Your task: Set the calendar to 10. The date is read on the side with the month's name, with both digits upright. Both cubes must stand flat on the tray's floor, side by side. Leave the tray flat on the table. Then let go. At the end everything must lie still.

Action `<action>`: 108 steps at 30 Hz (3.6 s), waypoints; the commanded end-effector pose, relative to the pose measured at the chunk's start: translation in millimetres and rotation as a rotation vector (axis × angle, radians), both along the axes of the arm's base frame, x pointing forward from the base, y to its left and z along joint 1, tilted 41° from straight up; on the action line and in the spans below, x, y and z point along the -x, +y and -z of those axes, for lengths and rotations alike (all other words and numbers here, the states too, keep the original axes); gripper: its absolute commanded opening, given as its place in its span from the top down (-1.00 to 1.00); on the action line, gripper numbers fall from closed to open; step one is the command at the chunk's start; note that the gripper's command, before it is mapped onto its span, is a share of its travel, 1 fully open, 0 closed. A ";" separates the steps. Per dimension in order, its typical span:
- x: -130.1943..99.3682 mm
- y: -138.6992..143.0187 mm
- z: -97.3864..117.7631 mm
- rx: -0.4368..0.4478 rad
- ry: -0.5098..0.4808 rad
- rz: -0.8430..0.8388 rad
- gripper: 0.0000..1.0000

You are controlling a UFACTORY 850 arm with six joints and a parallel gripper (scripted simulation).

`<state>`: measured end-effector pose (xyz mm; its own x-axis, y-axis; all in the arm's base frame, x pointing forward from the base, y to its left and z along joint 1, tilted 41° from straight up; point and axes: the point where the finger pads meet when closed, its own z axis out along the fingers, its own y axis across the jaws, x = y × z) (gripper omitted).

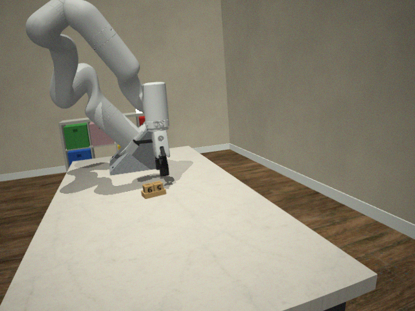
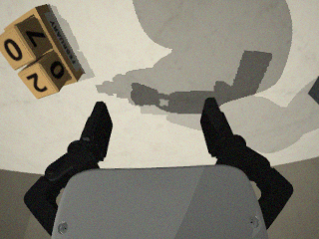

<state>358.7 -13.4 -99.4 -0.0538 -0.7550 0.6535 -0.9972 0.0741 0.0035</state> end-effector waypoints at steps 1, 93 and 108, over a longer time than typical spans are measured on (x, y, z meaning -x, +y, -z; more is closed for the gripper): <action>-0.6 0.5 -0.2 -0.001 -0.001 0.000 -1.00; -29.0 10.0 -7.9 -0.001 -0.001 0.000 -1.00; -58.3 10.7 -5.4 -0.001 -0.001 0.000 -1.00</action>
<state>414.8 -3.2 -94.0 -0.0547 -0.7553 0.6531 -0.9972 0.0743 0.0024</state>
